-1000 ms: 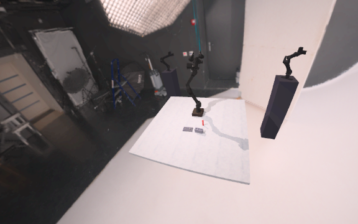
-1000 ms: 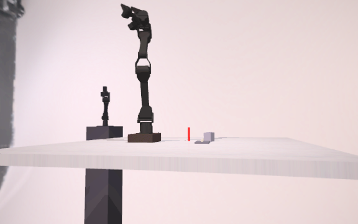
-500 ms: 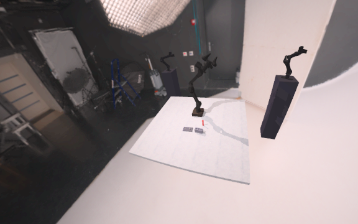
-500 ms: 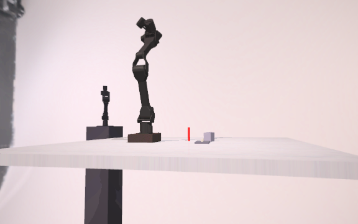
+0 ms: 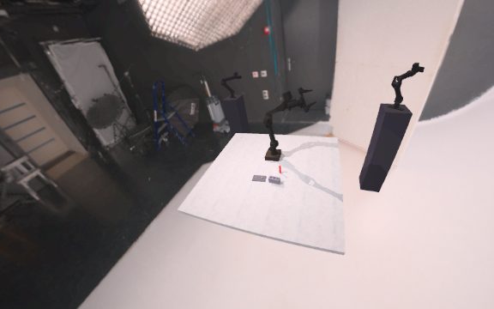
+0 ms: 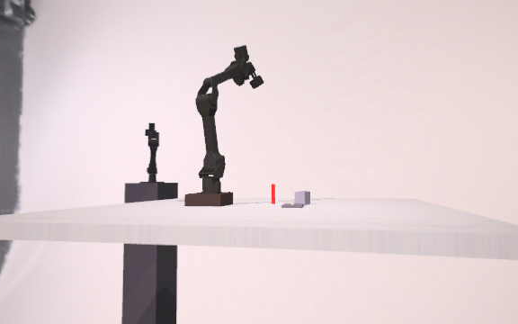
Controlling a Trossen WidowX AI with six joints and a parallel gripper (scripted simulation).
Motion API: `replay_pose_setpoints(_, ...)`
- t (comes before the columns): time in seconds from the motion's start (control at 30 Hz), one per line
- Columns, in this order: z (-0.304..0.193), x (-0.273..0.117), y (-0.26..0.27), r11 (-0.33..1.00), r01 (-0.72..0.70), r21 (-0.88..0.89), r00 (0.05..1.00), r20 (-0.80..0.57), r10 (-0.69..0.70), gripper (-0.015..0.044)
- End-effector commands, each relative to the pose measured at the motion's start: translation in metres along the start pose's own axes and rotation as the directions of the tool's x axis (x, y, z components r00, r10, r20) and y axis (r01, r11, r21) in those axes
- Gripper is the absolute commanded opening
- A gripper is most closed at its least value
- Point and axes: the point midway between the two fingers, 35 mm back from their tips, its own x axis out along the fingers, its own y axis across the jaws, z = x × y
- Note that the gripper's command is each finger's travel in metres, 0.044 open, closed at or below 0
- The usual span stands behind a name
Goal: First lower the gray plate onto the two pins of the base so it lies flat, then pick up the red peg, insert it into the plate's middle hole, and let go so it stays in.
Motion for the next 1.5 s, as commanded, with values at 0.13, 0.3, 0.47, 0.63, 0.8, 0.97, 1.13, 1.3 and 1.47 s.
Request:
replay_pose_setpoints(0.13,-0.046,-0.006,0.127,0.907,-0.348,0.238,0.919,-0.102,0.38,0.044)
replay_pose_setpoints(0.3,-0.073,-0.034,0.205,0.758,-0.503,0.417,0.788,-0.139,0.599,0.044)
replay_pose_setpoints(0.47,-0.095,-0.079,0.275,0.56,-0.577,0.594,0.609,-0.144,0.78,0.044)
replay_pose_setpoints(0.63,-0.11,-0.141,0.335,0.324,-0.539,0.777,0.394,-0.107,0.913,0.044)
replay_pose_setpoints(0.8,-0.113,-0.195,0.371,0.147,-0.444,0.884,0.225,-0.049,0.973,0.044)
replay_pose_setpoints(0.97,-0.112,-0.263,0.406,-0.049,-0.304,0.951,0.016,0.057,0.998,0.044)
replay_pose_setpoints(1.13,-0.099,-0.339,0.428,-0.235,-0.094,0.967,-0.183,0.216,0.959,0.044)
replay_pose_setpoints(1.3,-0.078,-0.408,0.435,-0.369,0.137,0.919,-0.321,0.394,0.861,0.044)
replay_pose_setpoints(1.47,-0.075,-0.416,0.435,-0.383,0.166,0.909,-0.333,0.417,0.846,0.044)
